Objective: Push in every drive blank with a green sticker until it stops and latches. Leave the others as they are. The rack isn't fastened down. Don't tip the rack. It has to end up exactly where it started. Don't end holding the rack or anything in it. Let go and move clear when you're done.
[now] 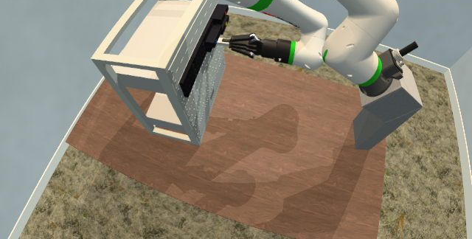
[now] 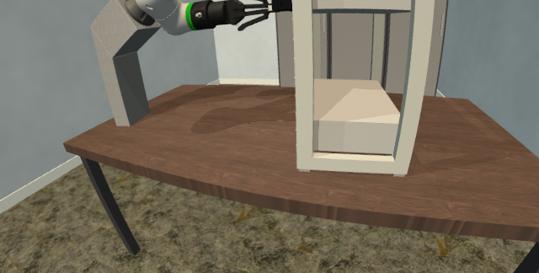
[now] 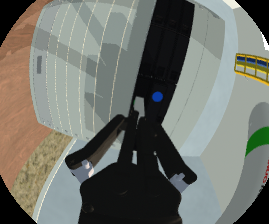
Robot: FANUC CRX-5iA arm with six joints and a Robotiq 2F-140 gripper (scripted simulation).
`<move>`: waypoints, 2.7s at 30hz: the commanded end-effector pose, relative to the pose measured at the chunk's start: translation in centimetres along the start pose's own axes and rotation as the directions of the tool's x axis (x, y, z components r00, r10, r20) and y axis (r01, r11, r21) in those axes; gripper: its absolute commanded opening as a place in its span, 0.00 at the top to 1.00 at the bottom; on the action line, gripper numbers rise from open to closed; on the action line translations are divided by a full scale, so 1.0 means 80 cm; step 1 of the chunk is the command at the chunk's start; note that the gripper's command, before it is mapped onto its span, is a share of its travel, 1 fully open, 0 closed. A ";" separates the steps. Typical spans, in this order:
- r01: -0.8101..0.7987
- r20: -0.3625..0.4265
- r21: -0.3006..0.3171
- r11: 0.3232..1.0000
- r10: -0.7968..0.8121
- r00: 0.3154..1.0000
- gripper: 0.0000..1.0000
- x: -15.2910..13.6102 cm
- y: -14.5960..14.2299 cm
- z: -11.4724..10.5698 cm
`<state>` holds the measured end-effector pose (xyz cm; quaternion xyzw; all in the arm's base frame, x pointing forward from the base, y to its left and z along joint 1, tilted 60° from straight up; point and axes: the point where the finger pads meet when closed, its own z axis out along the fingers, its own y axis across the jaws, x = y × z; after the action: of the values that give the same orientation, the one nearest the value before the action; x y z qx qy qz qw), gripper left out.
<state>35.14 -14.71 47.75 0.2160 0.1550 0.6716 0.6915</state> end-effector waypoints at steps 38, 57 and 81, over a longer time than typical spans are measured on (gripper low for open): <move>0.000 0.000 0.001 1.000 0.000 1.000 1.00 0.000 0.000 0.010; 0.000 0.000 0.001 1.000 0.000 1.000 1.00 0.000 0.000 0.014; 0.000 0.000 0.001 1.000 0.000 1.000 1.00 0.000 0.000 0.018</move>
<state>35.86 -14.83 48.96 0.2161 0.1550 0.6716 0.6916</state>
